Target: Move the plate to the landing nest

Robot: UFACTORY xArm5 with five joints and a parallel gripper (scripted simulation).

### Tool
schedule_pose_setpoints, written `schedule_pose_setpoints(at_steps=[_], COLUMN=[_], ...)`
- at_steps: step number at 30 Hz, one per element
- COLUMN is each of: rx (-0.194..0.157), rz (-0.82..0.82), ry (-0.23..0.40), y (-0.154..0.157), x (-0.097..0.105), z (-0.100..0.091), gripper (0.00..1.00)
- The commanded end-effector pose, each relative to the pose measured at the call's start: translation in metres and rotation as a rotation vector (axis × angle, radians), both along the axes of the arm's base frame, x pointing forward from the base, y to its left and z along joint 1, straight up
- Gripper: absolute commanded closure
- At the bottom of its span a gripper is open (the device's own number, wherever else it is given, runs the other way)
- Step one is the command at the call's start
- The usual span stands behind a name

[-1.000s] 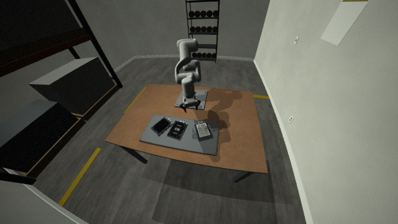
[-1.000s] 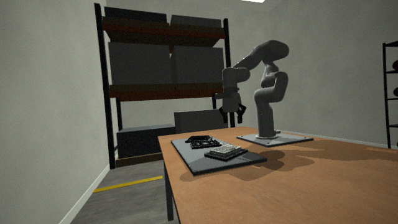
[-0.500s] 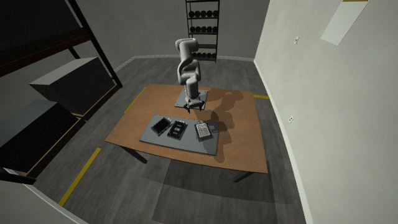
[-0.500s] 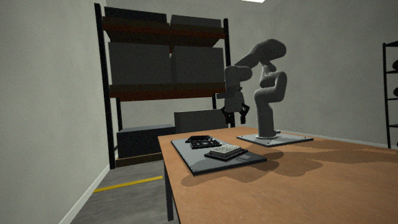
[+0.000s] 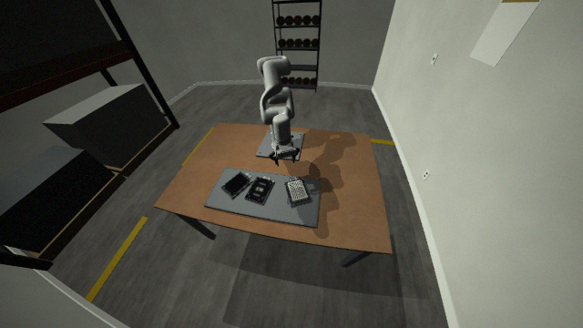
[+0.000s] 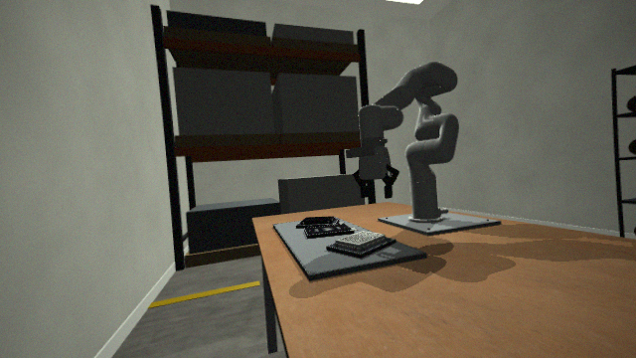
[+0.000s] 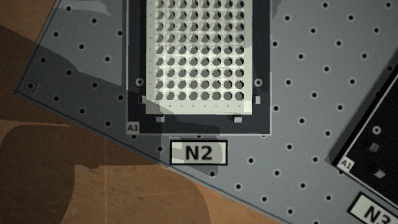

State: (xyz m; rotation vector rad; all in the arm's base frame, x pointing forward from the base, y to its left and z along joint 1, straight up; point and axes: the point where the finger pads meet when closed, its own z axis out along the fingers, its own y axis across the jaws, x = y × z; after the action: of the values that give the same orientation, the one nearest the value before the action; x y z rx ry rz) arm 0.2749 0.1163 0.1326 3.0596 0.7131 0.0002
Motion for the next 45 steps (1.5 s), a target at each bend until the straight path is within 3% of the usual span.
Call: schedule_pose_setpoints(at_steps=[1,19,45], rx=[0.001,0.001,0.001], rz=[0.000,0.000,0.000], ry=[-0.003,-0.003,-0.003], y=[0.000,0.000,0.071], x=[0.001,0.001,0.086], z=[0.001,0.001,0.001], gripper=[0.00,0.00,0.00])
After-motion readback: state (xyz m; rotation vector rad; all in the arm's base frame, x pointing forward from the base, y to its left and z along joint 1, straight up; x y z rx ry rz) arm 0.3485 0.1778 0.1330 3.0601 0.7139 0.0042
